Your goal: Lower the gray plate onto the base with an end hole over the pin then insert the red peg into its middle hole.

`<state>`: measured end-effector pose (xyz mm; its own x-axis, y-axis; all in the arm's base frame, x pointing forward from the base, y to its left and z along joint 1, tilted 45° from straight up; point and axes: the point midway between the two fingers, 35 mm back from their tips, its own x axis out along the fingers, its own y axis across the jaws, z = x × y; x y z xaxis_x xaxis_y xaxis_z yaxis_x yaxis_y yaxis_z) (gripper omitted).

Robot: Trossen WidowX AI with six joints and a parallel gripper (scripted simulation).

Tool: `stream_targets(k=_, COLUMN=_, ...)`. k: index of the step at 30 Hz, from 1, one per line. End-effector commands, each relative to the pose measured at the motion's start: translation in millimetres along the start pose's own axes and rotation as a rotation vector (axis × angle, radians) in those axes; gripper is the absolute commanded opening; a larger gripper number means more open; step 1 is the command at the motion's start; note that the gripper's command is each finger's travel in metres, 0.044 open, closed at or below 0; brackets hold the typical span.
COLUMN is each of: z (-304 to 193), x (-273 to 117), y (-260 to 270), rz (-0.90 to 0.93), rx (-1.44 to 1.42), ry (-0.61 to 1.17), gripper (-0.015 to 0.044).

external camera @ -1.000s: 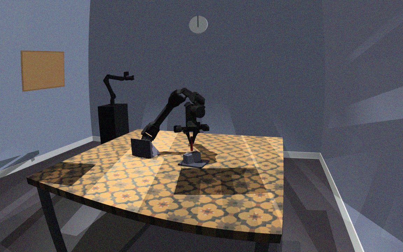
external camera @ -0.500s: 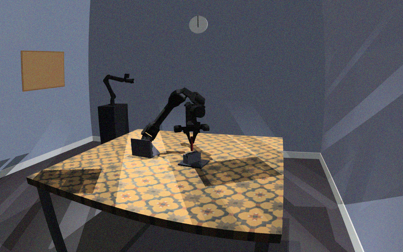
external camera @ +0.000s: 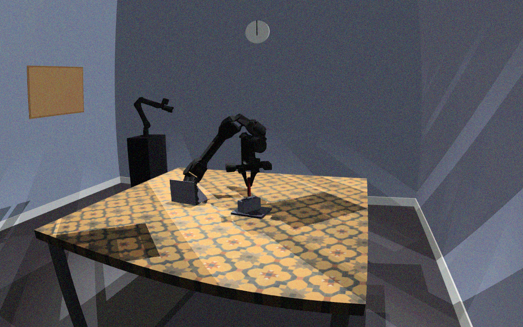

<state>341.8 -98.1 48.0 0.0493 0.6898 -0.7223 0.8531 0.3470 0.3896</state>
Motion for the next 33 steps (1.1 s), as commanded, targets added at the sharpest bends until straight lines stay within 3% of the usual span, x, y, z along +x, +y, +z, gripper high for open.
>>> stream_targets(k=1, z=0, x=4, y=-1, rz=-0.001, rx=0.002, ry=0.002, gripper=0.0000)
stream_targets(k=33, z=-1, x=15, y=-1, rz=-0.004, rx=-0.008, ry=-0.002, gripper=0.0000)
